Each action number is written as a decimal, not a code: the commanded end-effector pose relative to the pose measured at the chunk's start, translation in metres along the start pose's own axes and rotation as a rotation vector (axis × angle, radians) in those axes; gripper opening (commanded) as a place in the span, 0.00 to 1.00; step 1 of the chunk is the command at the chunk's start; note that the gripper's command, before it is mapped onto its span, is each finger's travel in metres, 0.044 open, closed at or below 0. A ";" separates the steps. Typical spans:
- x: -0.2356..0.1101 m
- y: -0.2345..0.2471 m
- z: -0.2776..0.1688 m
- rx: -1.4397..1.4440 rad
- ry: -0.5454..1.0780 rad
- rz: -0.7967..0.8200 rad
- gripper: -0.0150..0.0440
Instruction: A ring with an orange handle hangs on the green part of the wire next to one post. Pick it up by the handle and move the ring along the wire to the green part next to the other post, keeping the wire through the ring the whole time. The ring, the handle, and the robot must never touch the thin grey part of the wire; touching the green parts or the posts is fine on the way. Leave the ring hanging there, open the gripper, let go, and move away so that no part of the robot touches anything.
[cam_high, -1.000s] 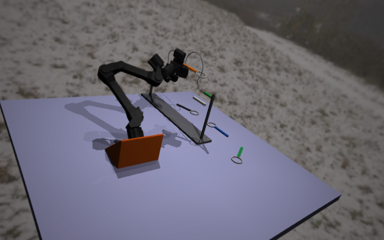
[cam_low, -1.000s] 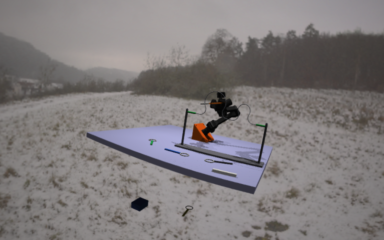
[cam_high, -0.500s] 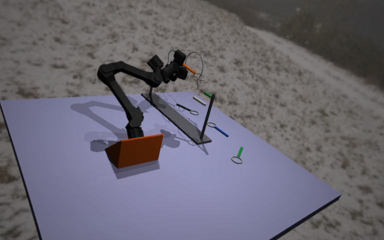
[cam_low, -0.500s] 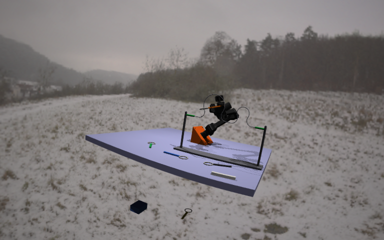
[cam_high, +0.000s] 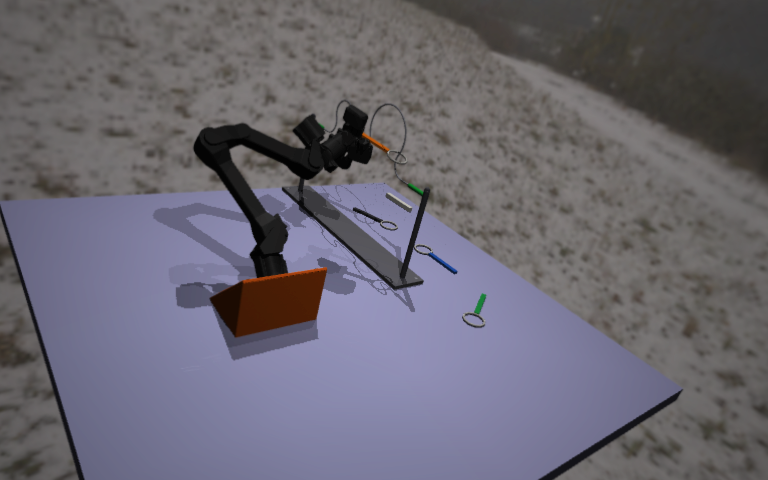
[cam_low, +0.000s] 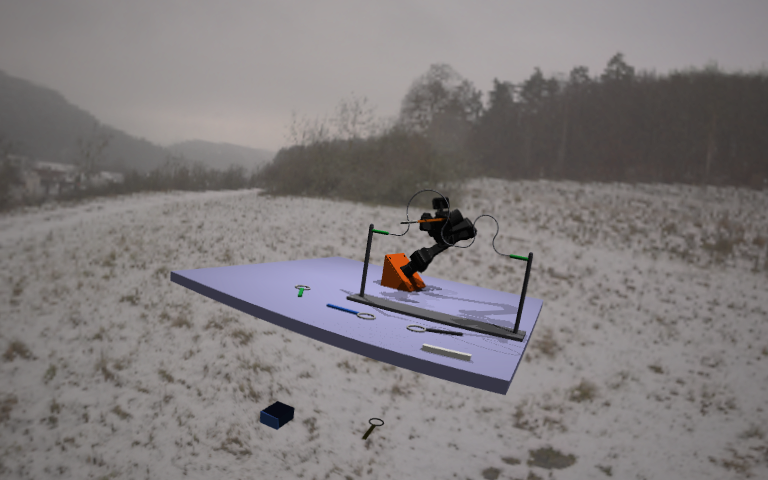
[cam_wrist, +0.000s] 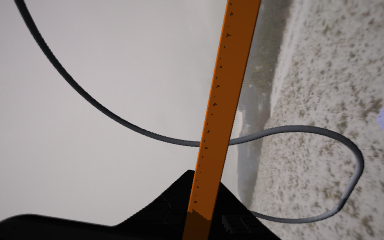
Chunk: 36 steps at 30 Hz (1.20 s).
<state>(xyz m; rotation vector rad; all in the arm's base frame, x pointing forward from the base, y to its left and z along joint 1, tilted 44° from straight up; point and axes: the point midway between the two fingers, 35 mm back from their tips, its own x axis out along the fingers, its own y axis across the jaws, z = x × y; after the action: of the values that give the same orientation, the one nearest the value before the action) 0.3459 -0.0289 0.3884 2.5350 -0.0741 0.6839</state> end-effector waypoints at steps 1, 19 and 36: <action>-0.002 -0.011 0.000 -0.057 0.008 -0.024 0.00; -0.017 -0.070 0.014 -0.397 0.053 -0.209 0.00; -0.031 -0.122 0.050 -0.775 0.021 -0.367 0.00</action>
<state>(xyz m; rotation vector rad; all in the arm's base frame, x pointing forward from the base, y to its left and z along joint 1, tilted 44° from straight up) 0.3614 0.0480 0.2961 1.8078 0.0940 0.4504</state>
